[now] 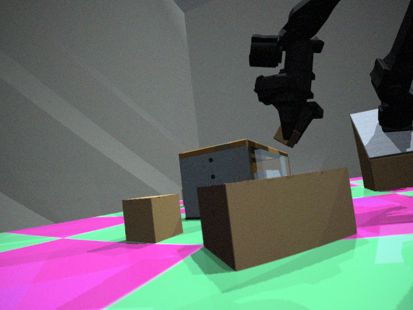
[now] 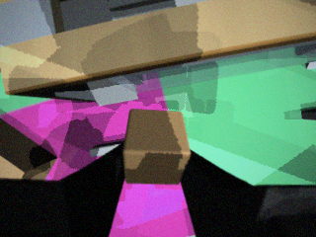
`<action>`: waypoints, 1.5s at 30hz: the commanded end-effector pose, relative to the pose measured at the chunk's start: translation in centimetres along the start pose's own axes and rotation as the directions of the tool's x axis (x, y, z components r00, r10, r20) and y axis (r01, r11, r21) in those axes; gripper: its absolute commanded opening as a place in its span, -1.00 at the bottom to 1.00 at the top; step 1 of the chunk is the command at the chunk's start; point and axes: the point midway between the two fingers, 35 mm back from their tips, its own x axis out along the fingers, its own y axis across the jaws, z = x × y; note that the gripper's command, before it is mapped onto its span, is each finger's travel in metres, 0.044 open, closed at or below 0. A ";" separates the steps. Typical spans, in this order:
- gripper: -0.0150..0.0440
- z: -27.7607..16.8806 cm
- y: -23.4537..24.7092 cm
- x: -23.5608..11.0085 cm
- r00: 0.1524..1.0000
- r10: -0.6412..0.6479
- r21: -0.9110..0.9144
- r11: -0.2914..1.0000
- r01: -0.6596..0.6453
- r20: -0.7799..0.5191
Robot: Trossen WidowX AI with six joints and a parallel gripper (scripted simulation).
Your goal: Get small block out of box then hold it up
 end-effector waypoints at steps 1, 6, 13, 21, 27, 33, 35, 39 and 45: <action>-0.49 0.0 -0.2 -0.4 1.000 0.017 0.200 0.980 -0.016 -0.003; -0.49 0.0 -0.4 -0.9 0.999 0.035 0.405 0.914 -0.031 -0.003; -0.49 0.0 -0.6 -1.5 0.998 0.064 0.659 0.750 -0.047 -0.002; -0.49 0.0 -0.8 -2.2 0.995 0.100 0.875 0.481 -0.052 0.004; -0.49 0.0 -1.0 -2.7 0.992 0.128 0.970 0.241 -0.043 0.012; -0.49 0.1 -1.0 -3.3 0.987 0.157 1.000 -0.014 -0.021 0.023; -0.49 0.1 -1.1 -3.5 0.986 0.167 0.995 -0.100 -0.011 0.027; -0.49 0.1 -1.1 -3.9 0.982 0.188 0.964 -0.267 0.015 0.037; -0.49 0.2 -1.1 -4.5 0.974 0.218 0.865 -0.498 0.064 0.053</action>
